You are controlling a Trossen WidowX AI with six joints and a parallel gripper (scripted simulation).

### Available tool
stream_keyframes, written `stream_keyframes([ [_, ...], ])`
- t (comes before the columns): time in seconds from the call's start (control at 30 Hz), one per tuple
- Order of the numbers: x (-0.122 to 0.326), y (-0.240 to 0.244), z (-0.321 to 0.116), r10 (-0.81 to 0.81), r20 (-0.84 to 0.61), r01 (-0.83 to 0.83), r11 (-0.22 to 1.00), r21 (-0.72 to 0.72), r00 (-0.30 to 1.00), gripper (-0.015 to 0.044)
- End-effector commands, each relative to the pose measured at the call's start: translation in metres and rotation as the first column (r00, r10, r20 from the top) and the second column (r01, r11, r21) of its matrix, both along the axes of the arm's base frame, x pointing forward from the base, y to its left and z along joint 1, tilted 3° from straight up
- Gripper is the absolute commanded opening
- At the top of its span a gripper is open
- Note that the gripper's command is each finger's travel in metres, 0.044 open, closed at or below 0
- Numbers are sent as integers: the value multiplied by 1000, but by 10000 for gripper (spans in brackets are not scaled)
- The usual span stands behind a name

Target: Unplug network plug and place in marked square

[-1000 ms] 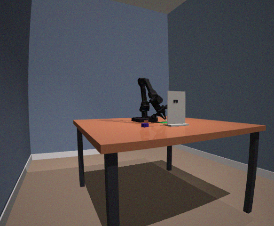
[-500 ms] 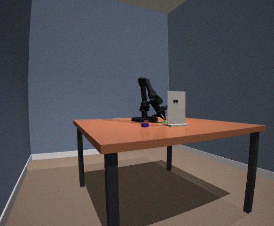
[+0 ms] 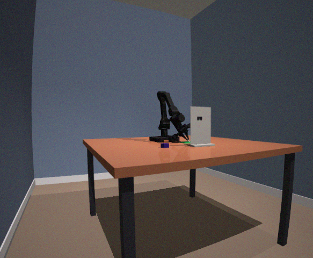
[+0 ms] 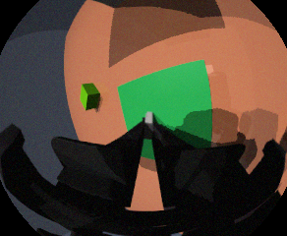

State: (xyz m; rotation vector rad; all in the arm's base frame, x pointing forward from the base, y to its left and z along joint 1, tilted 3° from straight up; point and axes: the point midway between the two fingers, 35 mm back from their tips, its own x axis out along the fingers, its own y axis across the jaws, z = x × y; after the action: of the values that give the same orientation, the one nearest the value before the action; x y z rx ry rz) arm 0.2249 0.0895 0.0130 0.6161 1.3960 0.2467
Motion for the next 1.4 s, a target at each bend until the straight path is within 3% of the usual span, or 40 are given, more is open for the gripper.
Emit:
stream_keyframes([
  [0.0, 0, 0, 0, 0, 0, 0, 1000, 0, 1000, 53],
  [0.13, 0, 0, 0, 0, 0, 0, 1000, 0, 1000, 156],
  [1.37, -5, -14, 41, 3, -5, -3, 1000, 1, 1000, 156],
])
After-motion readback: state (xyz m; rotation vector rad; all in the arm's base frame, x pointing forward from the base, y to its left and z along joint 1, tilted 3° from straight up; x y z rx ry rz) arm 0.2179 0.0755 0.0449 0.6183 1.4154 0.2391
